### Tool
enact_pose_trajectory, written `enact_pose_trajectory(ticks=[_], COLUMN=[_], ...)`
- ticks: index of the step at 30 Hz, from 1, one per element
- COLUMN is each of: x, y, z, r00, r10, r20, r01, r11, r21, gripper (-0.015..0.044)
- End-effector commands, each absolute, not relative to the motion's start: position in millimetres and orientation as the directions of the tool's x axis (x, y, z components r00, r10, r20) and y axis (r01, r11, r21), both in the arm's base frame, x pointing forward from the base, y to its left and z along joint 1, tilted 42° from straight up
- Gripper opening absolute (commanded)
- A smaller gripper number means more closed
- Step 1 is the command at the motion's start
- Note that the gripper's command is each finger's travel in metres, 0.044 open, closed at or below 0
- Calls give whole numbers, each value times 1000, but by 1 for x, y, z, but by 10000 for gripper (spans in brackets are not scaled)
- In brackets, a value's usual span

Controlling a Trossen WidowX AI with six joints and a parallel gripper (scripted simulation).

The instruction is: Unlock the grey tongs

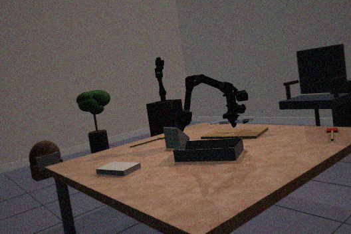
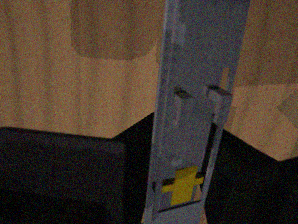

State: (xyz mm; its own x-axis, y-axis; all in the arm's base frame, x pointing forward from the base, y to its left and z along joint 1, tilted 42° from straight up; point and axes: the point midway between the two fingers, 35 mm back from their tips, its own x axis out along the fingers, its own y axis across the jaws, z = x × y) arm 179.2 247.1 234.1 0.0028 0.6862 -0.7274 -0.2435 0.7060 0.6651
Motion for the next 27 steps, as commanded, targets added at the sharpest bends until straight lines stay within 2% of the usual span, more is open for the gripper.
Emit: enact_pose_trajectory(ticks=[1,20,27], x=[179,179,186], y=[247,247,237], z=[234,234,227], r00=[3,3,6], r10=[687,687,677], r20=[-727,-727,-736], r01=[-244,-244,-248], r11=[706,706,715], r21=[665,665,654], gripper=[-71,427,440])
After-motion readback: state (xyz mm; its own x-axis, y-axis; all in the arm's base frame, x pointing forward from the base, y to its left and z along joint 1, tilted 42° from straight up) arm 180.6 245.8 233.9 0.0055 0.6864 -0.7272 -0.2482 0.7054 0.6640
